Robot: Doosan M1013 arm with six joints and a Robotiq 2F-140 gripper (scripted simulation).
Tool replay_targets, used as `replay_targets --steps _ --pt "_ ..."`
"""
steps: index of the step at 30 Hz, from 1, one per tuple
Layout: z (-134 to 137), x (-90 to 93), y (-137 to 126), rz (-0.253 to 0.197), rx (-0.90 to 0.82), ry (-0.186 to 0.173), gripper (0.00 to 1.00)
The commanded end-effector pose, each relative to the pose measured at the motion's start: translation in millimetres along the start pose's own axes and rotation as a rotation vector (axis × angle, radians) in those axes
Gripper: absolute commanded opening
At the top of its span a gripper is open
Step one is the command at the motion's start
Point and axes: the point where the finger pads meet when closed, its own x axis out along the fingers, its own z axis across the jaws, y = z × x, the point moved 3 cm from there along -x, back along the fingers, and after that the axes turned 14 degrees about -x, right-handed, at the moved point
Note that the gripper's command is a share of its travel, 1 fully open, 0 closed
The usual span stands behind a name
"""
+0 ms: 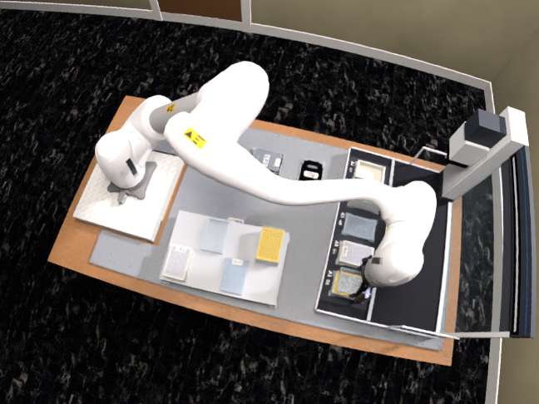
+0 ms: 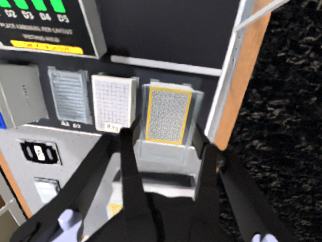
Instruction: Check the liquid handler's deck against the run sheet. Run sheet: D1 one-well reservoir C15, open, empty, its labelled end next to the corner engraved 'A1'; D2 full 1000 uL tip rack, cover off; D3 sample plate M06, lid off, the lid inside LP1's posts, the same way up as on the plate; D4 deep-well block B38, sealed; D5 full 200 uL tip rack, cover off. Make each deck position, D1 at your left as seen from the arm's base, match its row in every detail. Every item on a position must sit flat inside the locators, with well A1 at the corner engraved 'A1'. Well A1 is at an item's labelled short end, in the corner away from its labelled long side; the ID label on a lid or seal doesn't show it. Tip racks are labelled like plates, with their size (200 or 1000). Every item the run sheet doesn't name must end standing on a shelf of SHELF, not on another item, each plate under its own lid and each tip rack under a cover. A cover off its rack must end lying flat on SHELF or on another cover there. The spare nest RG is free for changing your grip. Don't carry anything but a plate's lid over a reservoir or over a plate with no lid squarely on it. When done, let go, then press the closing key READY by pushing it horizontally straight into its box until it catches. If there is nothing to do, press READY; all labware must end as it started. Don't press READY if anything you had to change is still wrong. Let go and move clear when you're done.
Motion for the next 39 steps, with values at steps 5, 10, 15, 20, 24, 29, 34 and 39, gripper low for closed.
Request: replay_targets --steps 5,10,15,20,24,29,34,39 --pt "0 -10.3 0 0.002 0.000 0.000 0.10" --pt "0 -18.6 0 0.002 0.000 0.000 0.10" --pt "0 -26.9 0 0.002 0.000 0.000 0.10" --pt "0 -33.6 0 0.002 0.000 0.000 0.10" --pt "0 -38.6 0 0.002 0.000 0.000 0.10" --pt "0 -46.9 0 0.002 0.000 0.000 0.10" --pt "0 -55.3 0 0.002 0.000 0.000 0.10" --pt "0 -60.2 0 0.002 0.000 0.000 0.10"
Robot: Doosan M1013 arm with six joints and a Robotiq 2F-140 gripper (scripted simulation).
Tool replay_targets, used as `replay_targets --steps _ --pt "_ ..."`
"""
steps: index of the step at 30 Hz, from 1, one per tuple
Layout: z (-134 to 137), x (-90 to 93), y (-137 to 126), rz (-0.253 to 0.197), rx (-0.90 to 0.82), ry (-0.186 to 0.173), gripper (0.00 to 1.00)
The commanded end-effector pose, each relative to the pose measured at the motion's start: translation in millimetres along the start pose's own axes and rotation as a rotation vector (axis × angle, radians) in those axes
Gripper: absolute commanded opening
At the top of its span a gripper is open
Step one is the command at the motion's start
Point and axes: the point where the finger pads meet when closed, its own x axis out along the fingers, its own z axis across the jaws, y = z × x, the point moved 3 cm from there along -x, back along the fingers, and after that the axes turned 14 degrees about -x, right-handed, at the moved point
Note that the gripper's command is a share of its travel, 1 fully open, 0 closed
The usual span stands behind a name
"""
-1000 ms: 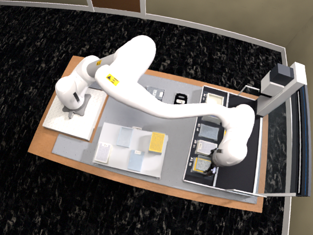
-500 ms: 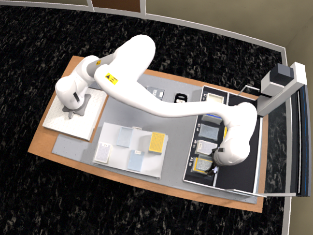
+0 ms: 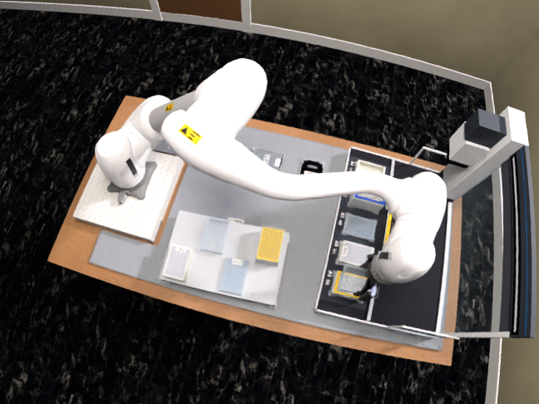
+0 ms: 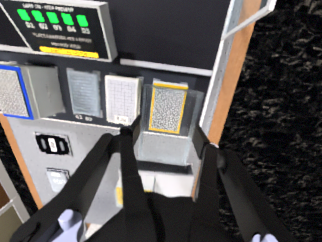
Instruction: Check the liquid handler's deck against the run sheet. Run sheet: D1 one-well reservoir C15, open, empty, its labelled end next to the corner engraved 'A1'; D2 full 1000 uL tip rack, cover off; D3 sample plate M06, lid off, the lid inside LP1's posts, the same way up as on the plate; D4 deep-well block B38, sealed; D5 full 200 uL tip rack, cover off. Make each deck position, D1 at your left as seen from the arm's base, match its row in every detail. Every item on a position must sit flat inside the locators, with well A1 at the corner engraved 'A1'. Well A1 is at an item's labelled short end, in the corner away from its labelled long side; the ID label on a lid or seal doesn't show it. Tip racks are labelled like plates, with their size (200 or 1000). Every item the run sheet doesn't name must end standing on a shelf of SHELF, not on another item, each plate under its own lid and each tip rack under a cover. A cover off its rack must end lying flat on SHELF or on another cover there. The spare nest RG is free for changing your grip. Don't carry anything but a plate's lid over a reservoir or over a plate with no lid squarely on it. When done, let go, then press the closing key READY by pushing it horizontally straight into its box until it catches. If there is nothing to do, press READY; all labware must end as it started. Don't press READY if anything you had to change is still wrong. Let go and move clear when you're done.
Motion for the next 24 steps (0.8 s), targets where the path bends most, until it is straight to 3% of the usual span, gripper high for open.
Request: replay_targets --steps 1,24 --pt "0 -5.5 0 0.002 0.000 0.000 0.10" --pt "0 -40.5 0 0.002 0.000 0.000 0.10"
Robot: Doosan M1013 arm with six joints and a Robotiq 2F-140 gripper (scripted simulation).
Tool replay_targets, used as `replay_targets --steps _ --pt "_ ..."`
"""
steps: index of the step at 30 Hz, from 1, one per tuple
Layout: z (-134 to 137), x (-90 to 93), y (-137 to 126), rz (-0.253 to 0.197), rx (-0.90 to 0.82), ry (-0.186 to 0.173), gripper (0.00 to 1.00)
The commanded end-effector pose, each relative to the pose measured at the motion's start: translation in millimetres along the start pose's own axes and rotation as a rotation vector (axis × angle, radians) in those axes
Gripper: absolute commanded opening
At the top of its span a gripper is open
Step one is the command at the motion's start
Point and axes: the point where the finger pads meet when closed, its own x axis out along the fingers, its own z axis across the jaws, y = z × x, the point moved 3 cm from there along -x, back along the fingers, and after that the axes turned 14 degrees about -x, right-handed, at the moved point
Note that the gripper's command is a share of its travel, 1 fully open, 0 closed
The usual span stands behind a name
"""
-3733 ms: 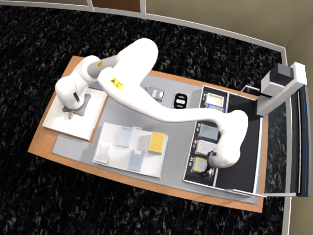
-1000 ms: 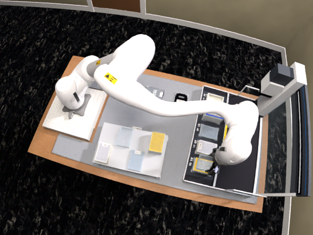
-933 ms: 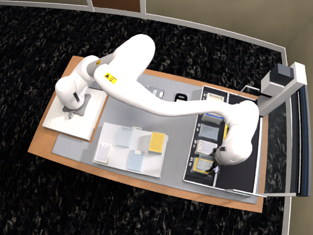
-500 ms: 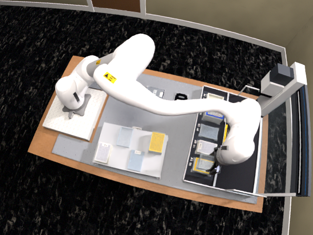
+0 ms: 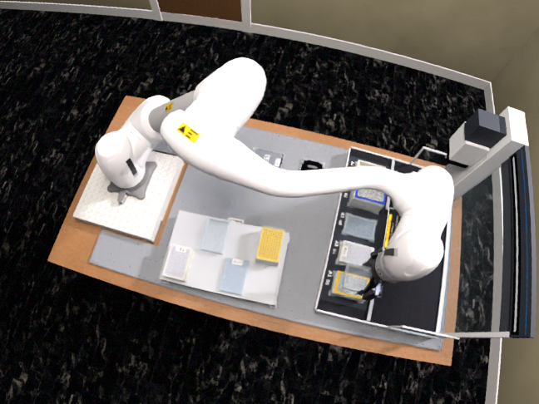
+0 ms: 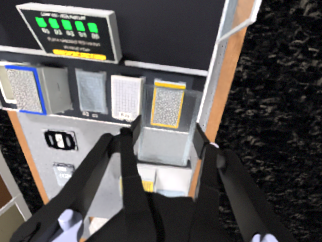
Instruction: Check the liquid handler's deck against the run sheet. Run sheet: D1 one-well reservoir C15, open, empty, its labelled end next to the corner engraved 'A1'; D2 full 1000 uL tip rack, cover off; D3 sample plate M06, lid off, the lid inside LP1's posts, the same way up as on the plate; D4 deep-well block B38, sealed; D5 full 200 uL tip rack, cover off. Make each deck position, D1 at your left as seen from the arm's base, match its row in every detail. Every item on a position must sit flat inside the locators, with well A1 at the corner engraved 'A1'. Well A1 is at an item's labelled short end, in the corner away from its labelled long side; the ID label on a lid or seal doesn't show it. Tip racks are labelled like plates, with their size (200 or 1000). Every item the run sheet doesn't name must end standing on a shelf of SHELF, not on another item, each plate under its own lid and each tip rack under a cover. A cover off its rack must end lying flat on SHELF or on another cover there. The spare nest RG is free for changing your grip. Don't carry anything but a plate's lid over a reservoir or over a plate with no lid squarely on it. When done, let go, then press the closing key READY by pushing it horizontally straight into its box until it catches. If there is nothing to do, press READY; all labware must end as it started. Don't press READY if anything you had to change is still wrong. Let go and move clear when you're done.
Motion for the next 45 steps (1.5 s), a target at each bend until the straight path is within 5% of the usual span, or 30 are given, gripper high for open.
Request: replay_targets --steps 1,24,34,45 --pt "0 -7.0 0 0.002 0.000 0.000 0.10" --pt "0 -41.6 0 0.002 0.000 0.000 0.10" --pt "0 -41.5 0 0.002 0.000 0.000 0.10" --pt "-10 -41.5 -44 0.002 0.000 0.000 0.10"
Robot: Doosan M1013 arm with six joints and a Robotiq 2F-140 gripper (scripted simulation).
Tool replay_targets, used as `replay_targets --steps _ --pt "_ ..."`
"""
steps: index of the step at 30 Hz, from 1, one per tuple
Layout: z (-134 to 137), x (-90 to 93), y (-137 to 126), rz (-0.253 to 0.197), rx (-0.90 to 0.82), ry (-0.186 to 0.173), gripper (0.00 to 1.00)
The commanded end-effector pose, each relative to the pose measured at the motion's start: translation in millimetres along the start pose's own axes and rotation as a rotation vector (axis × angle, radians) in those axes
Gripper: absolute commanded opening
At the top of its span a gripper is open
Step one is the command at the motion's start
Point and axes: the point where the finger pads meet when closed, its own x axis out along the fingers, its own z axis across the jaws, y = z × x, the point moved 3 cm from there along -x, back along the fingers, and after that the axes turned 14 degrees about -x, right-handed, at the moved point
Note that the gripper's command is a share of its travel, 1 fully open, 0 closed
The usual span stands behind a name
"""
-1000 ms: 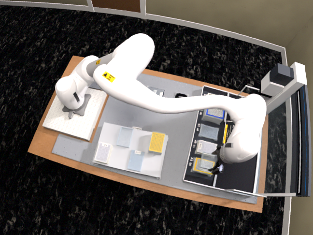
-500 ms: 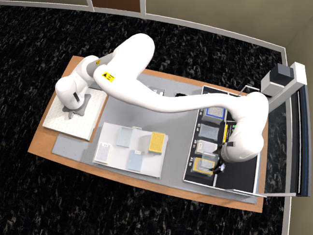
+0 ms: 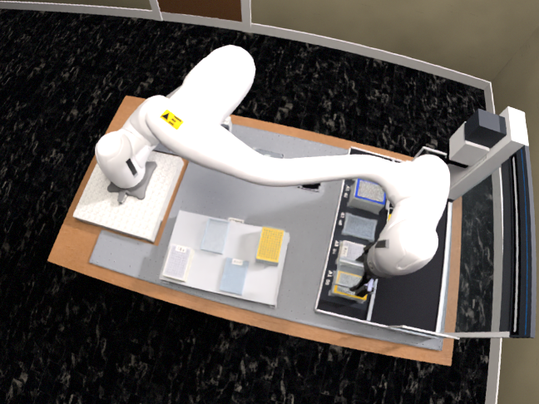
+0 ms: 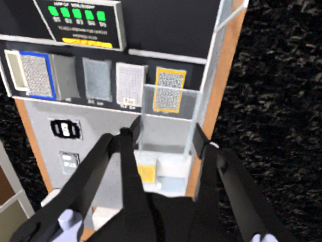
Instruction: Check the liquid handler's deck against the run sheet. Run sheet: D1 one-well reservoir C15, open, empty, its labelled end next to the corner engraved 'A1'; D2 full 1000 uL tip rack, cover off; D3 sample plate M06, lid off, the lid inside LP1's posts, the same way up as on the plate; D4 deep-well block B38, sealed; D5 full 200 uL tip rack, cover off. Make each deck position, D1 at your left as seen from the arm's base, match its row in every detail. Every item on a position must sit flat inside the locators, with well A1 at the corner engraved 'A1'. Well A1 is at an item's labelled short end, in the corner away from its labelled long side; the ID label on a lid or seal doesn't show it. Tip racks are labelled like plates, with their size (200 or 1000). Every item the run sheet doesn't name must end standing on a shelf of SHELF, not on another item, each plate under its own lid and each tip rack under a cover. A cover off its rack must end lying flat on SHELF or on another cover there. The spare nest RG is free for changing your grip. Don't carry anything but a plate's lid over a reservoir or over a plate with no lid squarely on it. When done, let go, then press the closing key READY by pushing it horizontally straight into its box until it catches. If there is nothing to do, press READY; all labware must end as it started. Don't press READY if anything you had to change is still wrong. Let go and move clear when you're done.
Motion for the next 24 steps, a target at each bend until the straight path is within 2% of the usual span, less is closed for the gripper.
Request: replay_targets --steps 1,24 --pt "-3 -1.9 -14 0.004 0.000 -0.001 0.10" --pt "-26 -1.4 -117 0.004 0.000 -0.001 0.10"
